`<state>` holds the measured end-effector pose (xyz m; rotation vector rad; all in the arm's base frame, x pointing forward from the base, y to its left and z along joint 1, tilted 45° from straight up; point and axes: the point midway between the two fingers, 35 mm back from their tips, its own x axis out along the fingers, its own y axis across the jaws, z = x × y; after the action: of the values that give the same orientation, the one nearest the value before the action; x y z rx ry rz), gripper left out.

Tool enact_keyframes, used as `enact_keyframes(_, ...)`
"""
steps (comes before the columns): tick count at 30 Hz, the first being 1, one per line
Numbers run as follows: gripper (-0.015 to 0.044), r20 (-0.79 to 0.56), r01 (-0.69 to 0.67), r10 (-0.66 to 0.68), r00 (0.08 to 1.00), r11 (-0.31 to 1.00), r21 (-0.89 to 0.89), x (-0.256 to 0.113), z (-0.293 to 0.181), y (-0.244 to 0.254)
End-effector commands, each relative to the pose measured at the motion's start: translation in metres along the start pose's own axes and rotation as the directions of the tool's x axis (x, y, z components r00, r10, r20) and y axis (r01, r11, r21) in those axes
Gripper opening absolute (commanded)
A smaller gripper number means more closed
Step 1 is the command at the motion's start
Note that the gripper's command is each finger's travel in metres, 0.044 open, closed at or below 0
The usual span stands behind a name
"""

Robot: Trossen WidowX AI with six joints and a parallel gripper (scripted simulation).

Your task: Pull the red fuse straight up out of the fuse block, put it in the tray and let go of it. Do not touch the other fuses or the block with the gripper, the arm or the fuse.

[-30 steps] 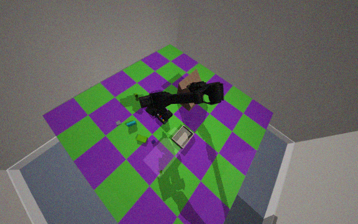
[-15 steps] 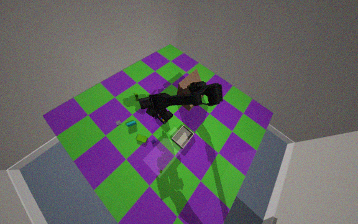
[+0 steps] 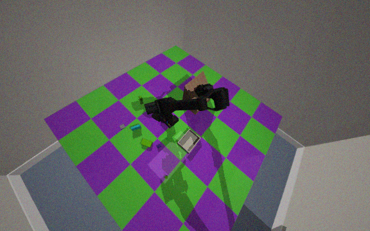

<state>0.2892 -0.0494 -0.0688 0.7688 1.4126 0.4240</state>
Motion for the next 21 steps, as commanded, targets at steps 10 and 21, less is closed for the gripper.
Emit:
enact_keyframes(10, 0.0071, 0.001, -0.006, 0.006, 1.000, 1.000, 0.004, 0.0101, -0.0024, 0.0010)
enact_keyframes(21, 0.0071, 0.001, -0.006, 0.006, 1.000, 1.000, 0.004, 0.0110, -0.0024, 0.0011)
